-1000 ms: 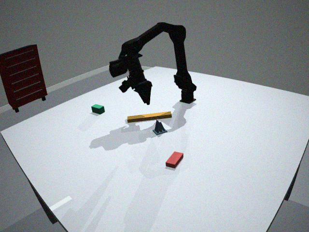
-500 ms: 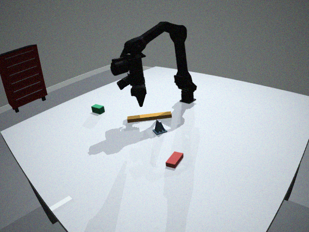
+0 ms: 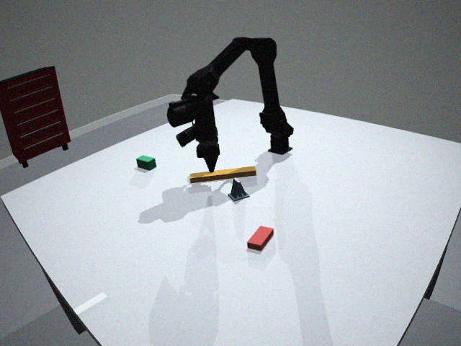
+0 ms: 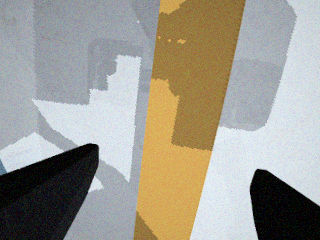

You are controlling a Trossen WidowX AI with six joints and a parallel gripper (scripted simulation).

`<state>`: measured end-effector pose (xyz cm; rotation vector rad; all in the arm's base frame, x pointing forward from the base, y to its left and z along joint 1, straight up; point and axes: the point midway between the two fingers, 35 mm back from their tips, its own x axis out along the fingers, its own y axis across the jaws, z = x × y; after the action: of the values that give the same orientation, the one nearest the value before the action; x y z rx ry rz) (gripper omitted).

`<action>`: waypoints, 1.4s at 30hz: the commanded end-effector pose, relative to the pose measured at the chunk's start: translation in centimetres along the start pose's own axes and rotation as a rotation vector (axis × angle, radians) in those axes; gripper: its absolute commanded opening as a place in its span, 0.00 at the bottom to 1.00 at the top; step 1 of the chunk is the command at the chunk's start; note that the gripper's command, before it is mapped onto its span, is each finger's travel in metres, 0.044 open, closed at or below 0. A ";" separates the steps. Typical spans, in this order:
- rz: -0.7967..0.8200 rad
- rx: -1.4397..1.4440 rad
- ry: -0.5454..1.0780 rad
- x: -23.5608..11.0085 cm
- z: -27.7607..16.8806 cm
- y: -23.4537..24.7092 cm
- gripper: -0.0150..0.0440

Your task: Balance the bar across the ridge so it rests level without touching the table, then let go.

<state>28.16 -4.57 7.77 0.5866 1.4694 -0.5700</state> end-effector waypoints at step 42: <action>0.001 0.000 -0.003 3.0 0.0 0.0 0.52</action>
<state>28.22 -4.60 4.76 0.5859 1.4668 -0.5704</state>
